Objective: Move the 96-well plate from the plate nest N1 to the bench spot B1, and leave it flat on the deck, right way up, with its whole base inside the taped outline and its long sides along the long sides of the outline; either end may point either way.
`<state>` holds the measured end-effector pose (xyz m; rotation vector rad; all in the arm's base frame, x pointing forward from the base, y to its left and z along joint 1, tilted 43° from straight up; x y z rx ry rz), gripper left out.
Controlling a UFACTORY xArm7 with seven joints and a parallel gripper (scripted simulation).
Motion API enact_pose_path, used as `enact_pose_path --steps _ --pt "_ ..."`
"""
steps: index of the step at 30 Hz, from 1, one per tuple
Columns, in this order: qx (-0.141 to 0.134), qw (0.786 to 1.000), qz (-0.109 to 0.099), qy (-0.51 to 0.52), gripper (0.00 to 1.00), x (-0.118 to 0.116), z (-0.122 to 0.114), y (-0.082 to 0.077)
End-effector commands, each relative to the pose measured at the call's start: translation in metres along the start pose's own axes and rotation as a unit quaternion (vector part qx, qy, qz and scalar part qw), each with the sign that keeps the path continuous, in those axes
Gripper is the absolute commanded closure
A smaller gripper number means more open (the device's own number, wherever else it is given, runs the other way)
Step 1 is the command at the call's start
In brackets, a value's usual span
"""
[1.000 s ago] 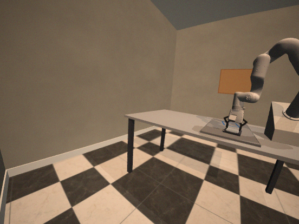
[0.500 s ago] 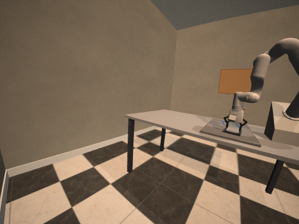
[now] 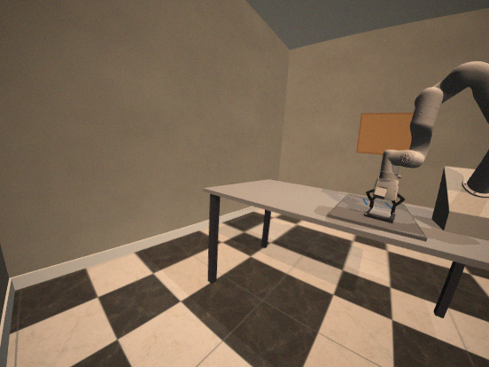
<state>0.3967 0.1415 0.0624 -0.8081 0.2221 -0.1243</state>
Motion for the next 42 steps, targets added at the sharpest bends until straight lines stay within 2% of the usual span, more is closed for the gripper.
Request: enact_pose_path --steps 1,24,33,42 --pt "0.000 1.000 -0.001 0.000 1.00 0.001 0.000 -0.003" --pt "0.000 1.000 -0.001 0.000 1.00 0.001 0.000 -0.017" --pt "0.000 1.000 -0.001 0.000 1.00 0.001 0.000 -0.017" --pt "0.000 1.000 -0.001 0.000 1.00 0.001 0.000 -0.032"
Point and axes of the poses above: the point where the finger pads meet when closed, its own y axis out along the fingers, its own x axis across the jaws, z = x × y, the point moved 10 cm from there along -y, back along the fingers, and after that the axes turned 4 degrees about y, right-handed, at the moved point
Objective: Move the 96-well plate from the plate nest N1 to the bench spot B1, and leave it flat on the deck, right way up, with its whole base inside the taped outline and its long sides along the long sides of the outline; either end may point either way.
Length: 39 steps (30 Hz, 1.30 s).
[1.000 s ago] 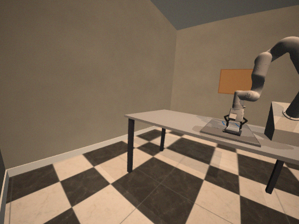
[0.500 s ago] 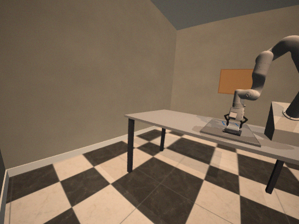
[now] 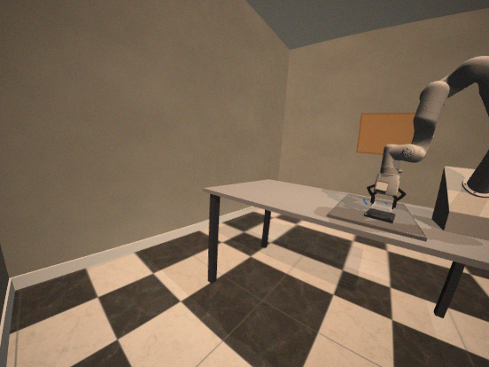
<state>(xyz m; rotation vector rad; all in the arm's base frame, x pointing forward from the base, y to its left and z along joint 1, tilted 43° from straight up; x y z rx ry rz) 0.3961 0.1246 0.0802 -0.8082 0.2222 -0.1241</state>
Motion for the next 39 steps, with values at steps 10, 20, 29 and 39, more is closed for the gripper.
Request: enact_pose_path --steps 10,20,29,39 --pt "0.000 1.000 -0.002 0.000 1.00 0.001 0.000 -0.021" --pt "0.000 1.000 -0.002 0.000 1.00 0.001 0.000 -0.037" --pt "0.000 1.000 -0.002 0.000 1.00 0.001 0.000 -0.049" --pt "0.000 1.000 -0.002 0.000 1.00 0.001 0.000 -0.053"
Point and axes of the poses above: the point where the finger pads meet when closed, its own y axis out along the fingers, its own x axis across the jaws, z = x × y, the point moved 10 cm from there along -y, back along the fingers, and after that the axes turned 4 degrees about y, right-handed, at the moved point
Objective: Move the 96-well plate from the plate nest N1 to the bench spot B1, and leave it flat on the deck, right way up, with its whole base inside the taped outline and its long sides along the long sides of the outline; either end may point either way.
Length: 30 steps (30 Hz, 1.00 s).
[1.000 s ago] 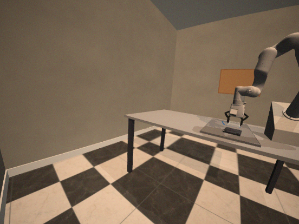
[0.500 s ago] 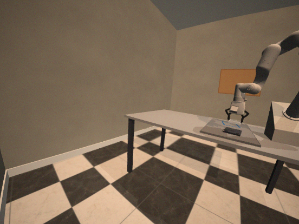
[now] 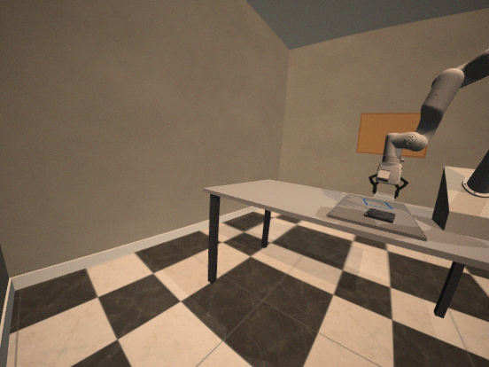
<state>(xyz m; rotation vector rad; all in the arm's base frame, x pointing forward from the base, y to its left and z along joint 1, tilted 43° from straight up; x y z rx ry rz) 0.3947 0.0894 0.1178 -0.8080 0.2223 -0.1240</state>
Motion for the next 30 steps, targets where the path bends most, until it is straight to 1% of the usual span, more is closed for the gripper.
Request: enact_pose_path --steps 1,7,11,16,18,20,30 --pt "0.000 1.000 -0.002 0.000 1.00 0.001 0.000 -0.001" --pt "0.000 1.000 -0.002 0.000 1.00 0.001 0.000 -0.001" --pt "0.000 0.998 -0.002 -0.066 1.00 0.004 -0.013 -0.001" --pt "0.000 0.989 -0.002 -0.149 1.00 0.009 -0.029 0.000" --pt "0.000 0.988 -0.002 -0.152 1.00 0.010 -0.036 0.000" --pt "0.000 0.988 -0.002 -0.152 1.00 0.010 -0.036 0.000" --pt "0.000 0.988 -0.002 -0.153 1.00 0.019 -0.068 0.001"
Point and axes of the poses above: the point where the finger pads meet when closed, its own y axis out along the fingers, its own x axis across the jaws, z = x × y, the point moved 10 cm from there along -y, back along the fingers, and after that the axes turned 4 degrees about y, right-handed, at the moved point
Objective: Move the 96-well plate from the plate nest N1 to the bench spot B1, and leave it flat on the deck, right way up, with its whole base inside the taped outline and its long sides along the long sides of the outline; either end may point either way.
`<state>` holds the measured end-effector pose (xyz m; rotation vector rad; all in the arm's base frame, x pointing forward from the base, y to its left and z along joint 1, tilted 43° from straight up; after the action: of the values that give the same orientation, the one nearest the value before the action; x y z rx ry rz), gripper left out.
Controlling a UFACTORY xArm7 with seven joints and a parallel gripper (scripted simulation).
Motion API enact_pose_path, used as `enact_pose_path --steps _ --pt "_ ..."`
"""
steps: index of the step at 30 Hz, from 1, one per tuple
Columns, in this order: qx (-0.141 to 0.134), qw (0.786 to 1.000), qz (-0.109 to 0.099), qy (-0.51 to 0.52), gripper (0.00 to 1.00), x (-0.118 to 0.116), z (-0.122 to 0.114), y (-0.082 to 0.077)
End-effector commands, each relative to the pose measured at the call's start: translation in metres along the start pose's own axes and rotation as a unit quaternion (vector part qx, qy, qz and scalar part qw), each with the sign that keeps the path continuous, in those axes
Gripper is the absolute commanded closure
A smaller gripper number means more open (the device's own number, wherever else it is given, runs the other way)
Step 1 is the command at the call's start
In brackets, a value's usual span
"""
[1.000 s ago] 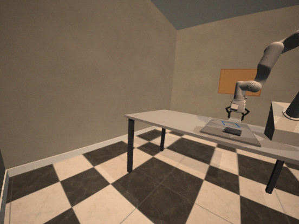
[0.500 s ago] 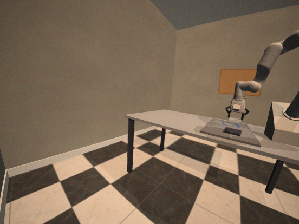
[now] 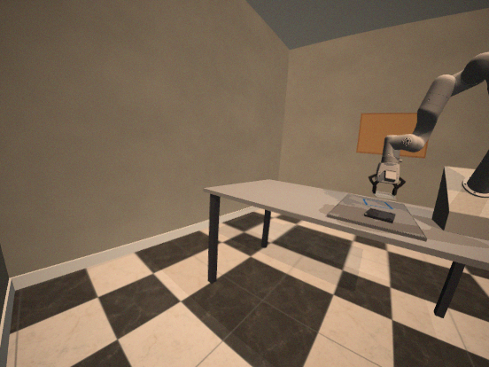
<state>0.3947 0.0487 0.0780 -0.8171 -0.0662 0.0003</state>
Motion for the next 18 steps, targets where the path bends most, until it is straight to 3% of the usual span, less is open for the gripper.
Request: enact_pose_path --steps 1,18 --pt "0.000 1.000 -0.002 0.000 1.00 0.001 -0.017 0.000" --pt "0.000 1.000 -0.002 0.000 1.00 -0.001 -0.067 0.002"
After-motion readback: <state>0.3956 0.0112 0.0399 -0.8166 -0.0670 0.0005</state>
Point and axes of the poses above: the point where the finger pads meet when closed, its own y axis out along the fingers, its own x axis across the jaws, z = x × y, the point moved 10 cm from there along -y, back along the fingers, and after that the axes turned 4 degrees about y, right-handed, at the moved point
